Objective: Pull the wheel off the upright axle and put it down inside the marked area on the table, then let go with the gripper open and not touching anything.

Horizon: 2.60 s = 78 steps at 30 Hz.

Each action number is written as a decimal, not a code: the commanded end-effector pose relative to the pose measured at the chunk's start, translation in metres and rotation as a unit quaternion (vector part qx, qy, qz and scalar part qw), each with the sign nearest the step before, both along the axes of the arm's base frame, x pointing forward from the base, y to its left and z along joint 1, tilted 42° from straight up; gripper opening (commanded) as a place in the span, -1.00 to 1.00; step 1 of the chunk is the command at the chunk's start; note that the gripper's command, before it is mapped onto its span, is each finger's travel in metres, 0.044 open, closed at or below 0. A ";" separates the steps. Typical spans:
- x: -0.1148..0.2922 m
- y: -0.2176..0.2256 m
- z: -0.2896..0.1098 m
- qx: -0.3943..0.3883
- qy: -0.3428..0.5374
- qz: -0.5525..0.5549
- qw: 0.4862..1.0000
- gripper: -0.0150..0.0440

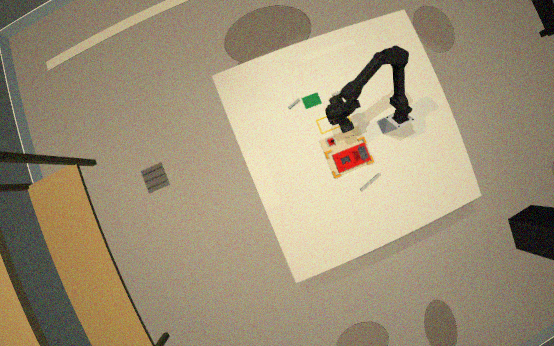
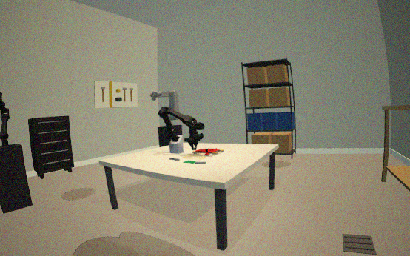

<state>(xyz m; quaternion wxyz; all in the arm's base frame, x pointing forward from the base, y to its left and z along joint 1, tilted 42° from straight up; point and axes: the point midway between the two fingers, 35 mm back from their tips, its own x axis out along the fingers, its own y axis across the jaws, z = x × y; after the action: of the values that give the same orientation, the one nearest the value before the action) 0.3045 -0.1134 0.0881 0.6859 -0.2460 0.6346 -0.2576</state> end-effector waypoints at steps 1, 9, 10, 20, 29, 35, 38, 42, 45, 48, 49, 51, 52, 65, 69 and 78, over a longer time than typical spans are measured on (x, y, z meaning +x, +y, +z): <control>0.000 -0.017 -0.021 0.002 0.006 -0.002 1.000 -0.49; -0.002 -0.046 -0.051 -0.001 0.006 -0.001 1.000 -0.49; -0.002 -0.046 -0.052 -0.001 0.006 -0.001 1.000 -0.49; -0.001 -0.044 -0.049 -0.002 0.005 -0.003 1.000 -0.14; 0.000 -0.035 -0.039 -0.001 0.005 -0.002 1.000 0.53; -0.004 -0.004 -0.005 0.001 0.006 -0.001 1.000 0.53; -0.004 -0.004 -0.005 0.001 0.006 -0.001 1.000 0.53; -0.033 0.024 -0.005 0.007 0.004 0.002 1.000 0.88; -0.074 0.050 -0.001 0.004 0.008 -0.001 1.000 1.00; -0.083 0.054 -0.001 0.003 0.009 -0.001 1.000 1.00; -0.083 0.054 -0.001 0.003 0.009 -0.001 1.000 1.00; -0.083 0.054 -0.001 0.003 0.009 -0.001 1.000 1.00; -0.083 0.054 -0.001 0.003 0.009 -0.001 1.000 1.00; -0.083 0.054 -0.001 0.003 0.009 -0.001 1.000 1.00; -0.083 0.054 -0.001 0.003 0.009 -0.001 1.000 1.00; -0.083 0.054 -0.001 0.003 0.009 -0.001 1.000 1.00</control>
<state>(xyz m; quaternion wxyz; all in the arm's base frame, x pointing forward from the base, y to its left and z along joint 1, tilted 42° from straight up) 0.2218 -0.0590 0.0872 0.6812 -0.2450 0.6419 -0.2529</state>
